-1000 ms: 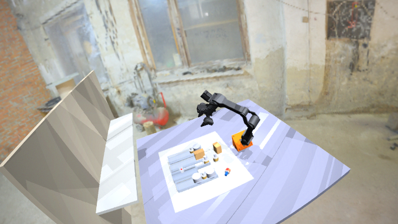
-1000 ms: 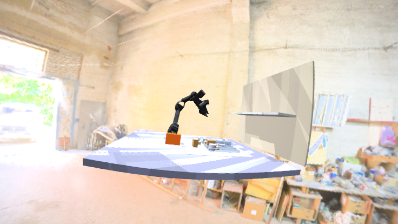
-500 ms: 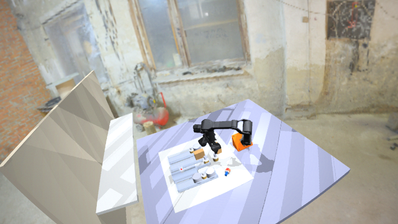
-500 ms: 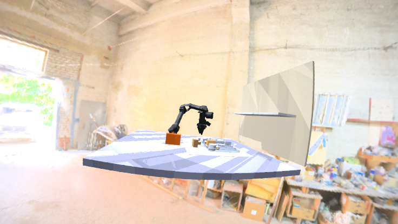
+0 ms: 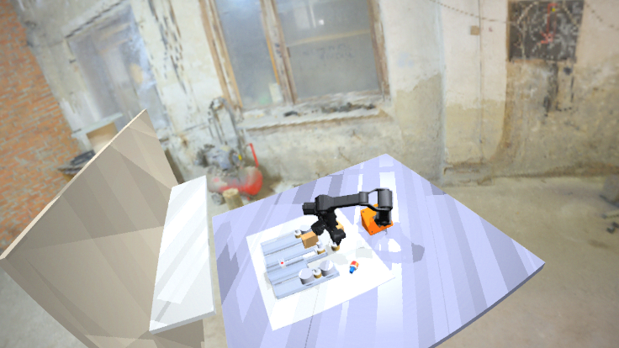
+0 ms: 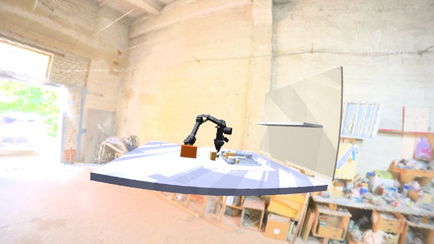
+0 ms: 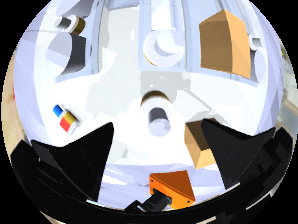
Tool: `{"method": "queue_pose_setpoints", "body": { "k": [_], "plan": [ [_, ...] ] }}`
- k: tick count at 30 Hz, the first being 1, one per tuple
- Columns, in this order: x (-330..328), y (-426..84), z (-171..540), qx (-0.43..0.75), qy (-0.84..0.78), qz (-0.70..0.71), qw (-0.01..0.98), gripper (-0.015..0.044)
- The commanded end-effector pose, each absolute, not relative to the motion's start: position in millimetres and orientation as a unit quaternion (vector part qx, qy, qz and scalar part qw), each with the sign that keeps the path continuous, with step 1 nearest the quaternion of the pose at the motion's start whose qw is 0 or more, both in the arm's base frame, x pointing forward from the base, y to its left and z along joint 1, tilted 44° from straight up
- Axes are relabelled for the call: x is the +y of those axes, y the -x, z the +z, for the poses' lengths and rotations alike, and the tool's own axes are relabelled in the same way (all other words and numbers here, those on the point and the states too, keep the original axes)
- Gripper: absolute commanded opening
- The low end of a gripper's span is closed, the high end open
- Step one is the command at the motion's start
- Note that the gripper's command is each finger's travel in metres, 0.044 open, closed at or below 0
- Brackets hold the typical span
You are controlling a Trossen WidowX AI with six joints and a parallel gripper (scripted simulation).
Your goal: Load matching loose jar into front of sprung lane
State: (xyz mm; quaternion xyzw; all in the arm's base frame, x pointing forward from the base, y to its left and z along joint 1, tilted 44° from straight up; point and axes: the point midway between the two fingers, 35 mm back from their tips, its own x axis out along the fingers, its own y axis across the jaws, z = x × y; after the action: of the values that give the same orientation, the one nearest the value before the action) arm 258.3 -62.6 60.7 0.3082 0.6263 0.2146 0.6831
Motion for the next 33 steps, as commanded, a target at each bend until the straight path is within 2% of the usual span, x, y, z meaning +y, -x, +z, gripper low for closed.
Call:
{"method": "queue_pose_setpoints", "body": {
  "k": [1,23,33],
  "plan": [
    [-58,-259,57,0.626,-0.311,0.214,0.683,0.0440],
    [-37,-263,34,0.625,-0.311,0.214,0.683,0.0440],
    [-37,-263,34,0.625,-0.311,0.214,0.683,0.0177]
  ]
}}
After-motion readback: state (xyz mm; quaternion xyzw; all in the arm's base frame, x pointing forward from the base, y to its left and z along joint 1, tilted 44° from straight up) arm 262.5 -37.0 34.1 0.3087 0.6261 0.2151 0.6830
